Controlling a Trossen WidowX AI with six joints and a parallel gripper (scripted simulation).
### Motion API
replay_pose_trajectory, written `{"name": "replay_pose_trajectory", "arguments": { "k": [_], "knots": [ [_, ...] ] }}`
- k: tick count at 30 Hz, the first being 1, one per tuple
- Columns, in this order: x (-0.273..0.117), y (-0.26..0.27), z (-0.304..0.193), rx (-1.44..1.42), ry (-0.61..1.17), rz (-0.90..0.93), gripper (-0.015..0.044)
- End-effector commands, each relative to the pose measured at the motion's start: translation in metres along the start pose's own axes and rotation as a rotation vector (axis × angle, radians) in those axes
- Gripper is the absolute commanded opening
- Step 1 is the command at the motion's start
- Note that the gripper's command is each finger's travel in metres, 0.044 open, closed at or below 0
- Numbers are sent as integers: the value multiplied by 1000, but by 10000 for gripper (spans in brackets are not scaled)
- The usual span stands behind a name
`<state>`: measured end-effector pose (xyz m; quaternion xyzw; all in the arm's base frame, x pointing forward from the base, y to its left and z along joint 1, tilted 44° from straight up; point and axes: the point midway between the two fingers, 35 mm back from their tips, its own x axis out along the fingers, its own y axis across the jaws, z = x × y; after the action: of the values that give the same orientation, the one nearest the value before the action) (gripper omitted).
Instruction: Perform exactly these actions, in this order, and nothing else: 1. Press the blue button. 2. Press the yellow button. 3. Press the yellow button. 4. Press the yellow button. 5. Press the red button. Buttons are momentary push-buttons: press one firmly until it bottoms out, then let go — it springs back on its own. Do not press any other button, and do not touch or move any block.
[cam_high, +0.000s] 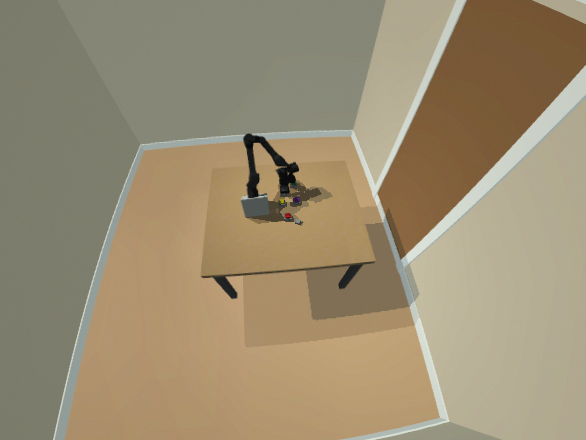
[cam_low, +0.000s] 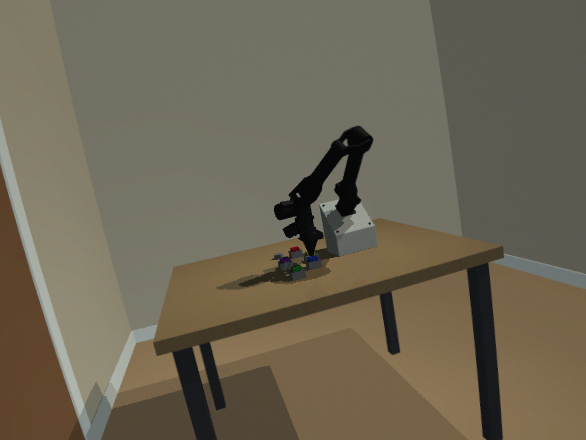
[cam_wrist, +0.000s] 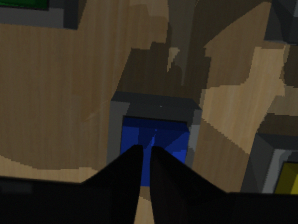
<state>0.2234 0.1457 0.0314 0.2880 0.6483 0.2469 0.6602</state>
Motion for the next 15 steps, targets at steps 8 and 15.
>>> {"name": "replay_pose_trajectory", "arguments": {
  "k": [8, 15],
  "knots": [
    [14, -4, -5, 14, 12, -8, 20],
    [14, -4, -5, 14, 12, -8, 20]
  ]
}}
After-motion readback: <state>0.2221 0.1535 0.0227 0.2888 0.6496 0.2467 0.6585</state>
